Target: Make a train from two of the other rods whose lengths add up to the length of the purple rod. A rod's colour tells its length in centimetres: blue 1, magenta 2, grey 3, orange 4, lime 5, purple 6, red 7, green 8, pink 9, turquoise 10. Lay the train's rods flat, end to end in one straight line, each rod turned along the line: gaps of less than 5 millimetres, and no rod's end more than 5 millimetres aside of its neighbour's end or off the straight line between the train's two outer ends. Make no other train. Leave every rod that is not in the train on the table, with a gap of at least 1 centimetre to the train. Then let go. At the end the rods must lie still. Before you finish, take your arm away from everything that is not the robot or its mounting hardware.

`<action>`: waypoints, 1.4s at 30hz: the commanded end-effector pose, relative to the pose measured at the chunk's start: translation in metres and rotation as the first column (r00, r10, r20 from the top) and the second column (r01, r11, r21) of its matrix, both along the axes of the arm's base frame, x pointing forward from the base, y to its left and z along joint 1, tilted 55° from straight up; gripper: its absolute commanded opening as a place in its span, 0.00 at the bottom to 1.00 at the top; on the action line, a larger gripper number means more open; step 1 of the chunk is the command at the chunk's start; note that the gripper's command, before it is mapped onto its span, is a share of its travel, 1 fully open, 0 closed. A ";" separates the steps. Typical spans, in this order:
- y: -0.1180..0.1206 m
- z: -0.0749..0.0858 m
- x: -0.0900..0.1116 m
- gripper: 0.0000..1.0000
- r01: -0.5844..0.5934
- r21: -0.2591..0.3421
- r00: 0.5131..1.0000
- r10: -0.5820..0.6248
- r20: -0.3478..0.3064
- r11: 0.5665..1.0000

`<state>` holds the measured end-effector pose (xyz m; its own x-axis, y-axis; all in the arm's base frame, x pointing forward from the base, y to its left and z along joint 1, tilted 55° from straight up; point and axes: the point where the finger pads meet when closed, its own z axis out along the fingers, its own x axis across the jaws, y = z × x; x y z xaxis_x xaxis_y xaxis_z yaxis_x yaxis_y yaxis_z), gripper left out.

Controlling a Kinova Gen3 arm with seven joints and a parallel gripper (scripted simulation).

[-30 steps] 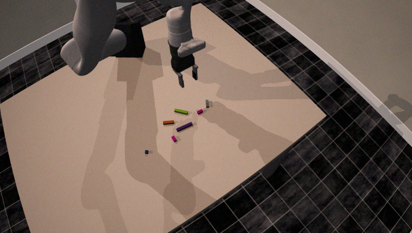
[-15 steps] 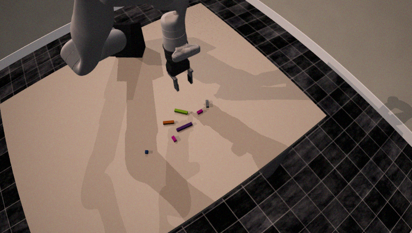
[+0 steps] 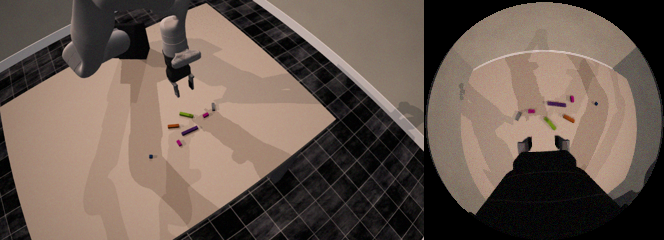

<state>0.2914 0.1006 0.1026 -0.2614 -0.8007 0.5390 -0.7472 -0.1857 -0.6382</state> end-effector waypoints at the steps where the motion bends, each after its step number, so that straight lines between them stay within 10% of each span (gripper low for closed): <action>1: 0.001 0.000 0.000 1.00 0.005 0.019 1.000 -0.005 0.004 1.000; 42: -0.042 0.017 -0.004 1.00 0.022 0.033 1.000 -0.022 -0.004 0.999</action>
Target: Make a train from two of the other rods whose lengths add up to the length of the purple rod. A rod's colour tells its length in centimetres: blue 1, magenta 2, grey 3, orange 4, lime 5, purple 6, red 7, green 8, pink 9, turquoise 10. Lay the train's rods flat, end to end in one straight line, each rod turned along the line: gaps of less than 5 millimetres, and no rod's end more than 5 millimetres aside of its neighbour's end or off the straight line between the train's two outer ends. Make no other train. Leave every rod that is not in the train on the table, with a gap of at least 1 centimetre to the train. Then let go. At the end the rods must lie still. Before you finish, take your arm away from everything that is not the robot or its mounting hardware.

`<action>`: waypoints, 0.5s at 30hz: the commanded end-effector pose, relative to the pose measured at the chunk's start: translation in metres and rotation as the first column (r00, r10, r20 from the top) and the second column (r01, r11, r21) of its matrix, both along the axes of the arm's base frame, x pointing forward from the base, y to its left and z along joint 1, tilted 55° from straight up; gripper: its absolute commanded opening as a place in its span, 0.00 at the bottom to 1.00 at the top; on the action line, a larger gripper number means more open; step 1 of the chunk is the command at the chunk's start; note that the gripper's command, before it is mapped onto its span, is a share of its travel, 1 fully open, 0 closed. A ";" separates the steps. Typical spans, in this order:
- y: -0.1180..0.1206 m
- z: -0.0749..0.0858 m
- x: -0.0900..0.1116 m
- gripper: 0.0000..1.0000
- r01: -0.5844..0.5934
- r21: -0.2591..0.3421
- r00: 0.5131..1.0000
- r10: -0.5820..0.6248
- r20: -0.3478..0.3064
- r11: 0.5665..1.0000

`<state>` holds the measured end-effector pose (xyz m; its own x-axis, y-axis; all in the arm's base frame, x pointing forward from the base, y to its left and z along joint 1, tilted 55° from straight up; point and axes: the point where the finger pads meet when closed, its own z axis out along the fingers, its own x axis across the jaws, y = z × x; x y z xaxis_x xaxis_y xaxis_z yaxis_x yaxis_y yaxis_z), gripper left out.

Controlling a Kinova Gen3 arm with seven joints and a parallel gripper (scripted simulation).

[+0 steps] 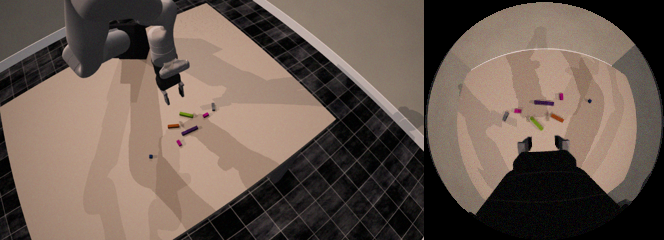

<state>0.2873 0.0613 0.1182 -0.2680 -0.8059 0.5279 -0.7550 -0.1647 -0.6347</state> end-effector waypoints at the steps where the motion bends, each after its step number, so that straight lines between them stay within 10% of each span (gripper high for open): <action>1: -0.002 0.001 0.000 1.00 0.009 0.017 1.000 -0.009 0.005 1.000; 15: -0.012 0.005 -0.001 1.00 0.013 0.021 1.000 -0.013 0.004 1.000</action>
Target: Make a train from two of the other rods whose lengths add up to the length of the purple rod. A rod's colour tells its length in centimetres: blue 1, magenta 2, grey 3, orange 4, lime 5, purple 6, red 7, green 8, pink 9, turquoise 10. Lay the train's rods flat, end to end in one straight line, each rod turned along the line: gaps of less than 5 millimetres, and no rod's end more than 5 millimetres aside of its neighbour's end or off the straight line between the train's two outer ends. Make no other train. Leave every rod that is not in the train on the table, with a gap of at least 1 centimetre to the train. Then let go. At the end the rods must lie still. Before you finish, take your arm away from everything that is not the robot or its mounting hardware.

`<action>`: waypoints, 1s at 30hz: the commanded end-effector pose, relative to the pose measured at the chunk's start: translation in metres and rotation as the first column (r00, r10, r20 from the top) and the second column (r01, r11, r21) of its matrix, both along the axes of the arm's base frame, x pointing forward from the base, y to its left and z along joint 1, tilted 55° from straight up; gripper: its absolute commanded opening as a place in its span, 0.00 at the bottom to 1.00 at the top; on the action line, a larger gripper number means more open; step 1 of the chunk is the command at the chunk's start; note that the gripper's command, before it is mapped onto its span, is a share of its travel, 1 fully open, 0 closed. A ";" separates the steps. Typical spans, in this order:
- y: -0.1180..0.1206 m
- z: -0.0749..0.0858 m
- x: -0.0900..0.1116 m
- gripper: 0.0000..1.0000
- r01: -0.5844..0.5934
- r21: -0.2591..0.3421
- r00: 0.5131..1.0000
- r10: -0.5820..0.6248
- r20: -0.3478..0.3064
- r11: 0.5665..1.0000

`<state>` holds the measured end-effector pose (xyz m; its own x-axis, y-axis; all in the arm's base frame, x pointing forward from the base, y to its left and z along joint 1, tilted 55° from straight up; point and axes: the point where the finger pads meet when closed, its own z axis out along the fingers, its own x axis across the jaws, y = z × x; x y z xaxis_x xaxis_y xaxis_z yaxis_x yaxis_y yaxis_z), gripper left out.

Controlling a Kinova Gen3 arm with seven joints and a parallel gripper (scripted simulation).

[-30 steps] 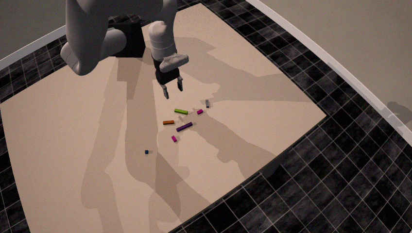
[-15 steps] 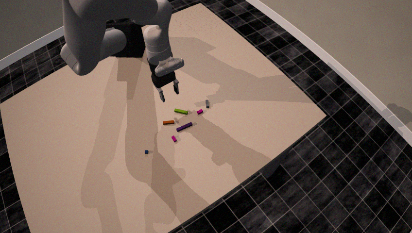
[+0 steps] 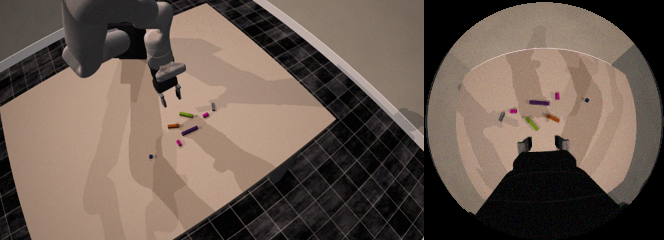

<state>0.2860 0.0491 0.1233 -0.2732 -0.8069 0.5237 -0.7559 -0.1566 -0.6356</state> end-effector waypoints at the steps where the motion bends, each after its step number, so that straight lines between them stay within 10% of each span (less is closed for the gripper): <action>1: -0.004 0.001 0.000 1.00 0.008 0.016 1.000 -0.008 0.004 1.000; 30: -0.016 0.006 -0.001 1.00 0.012 0.020 1.000 -0.012 0.003 1.000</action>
